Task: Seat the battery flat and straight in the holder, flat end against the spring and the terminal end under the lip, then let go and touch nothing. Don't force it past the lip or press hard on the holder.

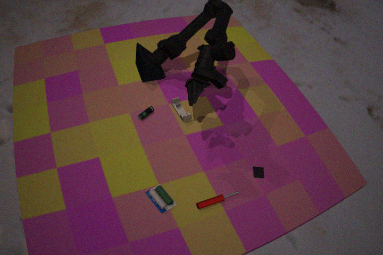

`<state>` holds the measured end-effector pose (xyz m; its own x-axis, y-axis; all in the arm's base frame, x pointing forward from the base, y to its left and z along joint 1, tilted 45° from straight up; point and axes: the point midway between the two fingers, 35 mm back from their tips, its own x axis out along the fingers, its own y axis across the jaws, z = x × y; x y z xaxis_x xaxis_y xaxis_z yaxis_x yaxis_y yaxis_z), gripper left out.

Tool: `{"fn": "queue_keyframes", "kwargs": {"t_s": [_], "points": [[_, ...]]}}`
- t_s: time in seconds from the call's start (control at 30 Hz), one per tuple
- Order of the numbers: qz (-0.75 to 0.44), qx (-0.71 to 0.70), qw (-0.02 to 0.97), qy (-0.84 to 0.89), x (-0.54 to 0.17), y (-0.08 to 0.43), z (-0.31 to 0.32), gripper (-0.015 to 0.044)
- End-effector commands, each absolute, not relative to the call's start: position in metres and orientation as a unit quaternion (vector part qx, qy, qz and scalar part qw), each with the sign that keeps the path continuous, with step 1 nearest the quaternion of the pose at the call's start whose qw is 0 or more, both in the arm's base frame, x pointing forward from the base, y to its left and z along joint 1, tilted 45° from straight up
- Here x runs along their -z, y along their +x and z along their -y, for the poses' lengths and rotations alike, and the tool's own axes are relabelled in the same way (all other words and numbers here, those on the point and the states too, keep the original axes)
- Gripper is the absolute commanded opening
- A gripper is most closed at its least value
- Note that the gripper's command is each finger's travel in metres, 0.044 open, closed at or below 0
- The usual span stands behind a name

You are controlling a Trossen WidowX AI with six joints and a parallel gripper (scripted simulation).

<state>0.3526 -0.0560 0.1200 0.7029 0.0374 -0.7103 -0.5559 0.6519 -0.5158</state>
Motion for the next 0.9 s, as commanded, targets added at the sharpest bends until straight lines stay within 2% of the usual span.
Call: {"fn": "queue_keyframes", "kwargs": {"t_s": [0.0,0.23,0.47,0.6,0.87], "points": [[-0.380,-0.369,0.710,-0.464,-0.050,0.329,0.076,0.0228],[-0.319,-0.544,0.611,-0.479,0.001,0.294,0.082,0.0228],[-0.163,-0.678,0.552,-0.457,0.036,0.254,0.080,0.0228],[-0.083,-0.705,0.544,-0.446,0.044,0.240,0.077,0.0228],[-0.082,-0.706,0.544,-0.446,0.044,0.240,0.077,0.0228]]}}
